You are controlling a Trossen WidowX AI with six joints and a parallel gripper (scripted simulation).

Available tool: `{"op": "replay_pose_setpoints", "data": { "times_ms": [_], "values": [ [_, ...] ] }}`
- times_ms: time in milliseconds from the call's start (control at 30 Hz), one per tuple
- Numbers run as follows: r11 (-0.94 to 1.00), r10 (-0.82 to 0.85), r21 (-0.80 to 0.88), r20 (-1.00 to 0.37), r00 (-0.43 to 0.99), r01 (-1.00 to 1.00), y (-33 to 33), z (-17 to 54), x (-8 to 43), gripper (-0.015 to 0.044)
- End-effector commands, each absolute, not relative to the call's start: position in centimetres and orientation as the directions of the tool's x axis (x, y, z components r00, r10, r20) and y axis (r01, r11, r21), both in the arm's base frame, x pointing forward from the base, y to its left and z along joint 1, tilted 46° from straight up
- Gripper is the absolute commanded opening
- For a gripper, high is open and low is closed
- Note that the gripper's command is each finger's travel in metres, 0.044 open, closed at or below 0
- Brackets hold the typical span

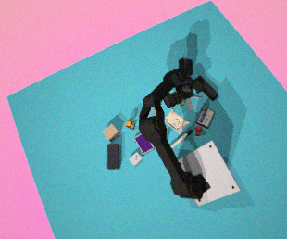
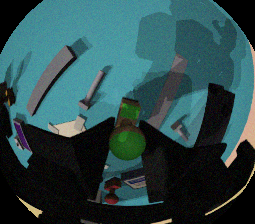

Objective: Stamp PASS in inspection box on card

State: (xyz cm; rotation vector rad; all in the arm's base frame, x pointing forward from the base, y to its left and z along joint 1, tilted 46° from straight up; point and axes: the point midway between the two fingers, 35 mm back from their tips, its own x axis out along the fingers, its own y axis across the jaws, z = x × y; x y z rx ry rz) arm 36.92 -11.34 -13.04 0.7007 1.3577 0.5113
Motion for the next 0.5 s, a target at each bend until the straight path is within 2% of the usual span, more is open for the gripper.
{"op": "replay_pose_setpoints", "data": {
  "times_ms": [0,467],
  "values": [
    [0.701,0.697,0.710,-0.701,0.155,0.059,-11.52,-12.87,36.92,0.0000],
    [0.703,0.695,0.709,-0.702,0.155,0.060,-12.01,-12.41,36.85,0.0000]
  ]
}}
